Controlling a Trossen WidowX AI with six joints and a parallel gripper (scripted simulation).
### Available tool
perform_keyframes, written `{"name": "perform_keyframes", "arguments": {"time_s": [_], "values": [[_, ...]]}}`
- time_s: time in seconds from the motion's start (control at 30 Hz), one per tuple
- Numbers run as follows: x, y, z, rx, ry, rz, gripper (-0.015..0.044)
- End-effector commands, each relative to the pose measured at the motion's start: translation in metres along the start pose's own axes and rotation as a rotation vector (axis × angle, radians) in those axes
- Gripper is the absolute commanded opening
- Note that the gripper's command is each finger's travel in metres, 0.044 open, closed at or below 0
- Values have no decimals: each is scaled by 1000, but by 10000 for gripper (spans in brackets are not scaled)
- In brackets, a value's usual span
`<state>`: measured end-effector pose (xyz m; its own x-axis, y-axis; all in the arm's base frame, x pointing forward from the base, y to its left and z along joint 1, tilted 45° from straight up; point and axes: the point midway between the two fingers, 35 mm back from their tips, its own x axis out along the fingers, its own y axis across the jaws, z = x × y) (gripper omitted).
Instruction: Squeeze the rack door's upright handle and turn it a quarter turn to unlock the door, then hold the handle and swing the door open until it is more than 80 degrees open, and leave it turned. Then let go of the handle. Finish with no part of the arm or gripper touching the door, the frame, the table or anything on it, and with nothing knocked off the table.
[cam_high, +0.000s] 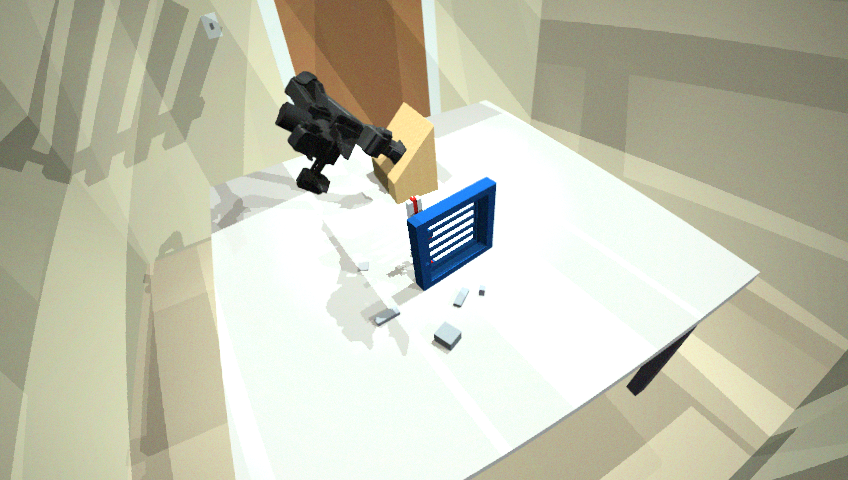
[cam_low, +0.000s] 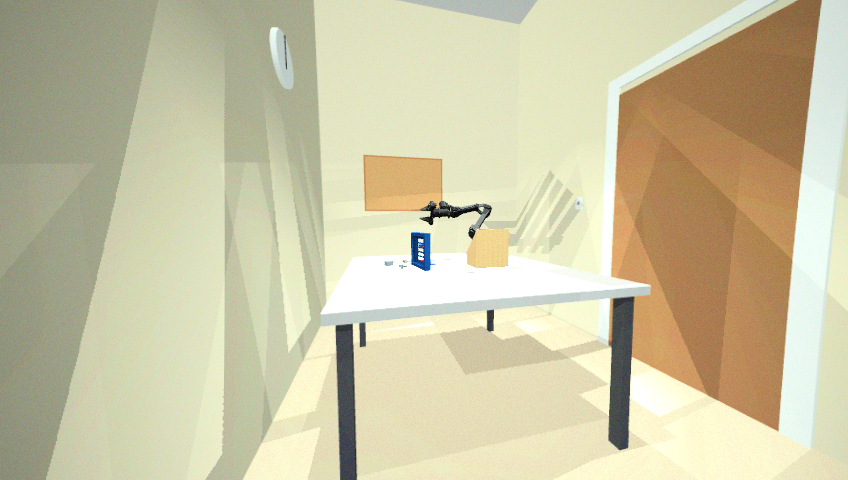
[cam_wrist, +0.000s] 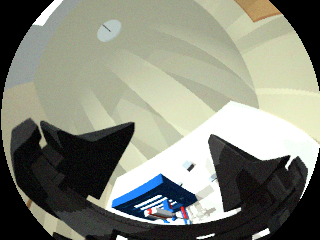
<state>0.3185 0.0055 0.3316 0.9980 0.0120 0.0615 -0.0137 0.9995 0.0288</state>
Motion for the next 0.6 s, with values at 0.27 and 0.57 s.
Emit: {"name": "perform_keyframes", "arguments": {"time_s": [0.27,0.57], "values": [[22,5,-33,19,222,-41,288],[37,14,-73,0,482,-97,288]]}}
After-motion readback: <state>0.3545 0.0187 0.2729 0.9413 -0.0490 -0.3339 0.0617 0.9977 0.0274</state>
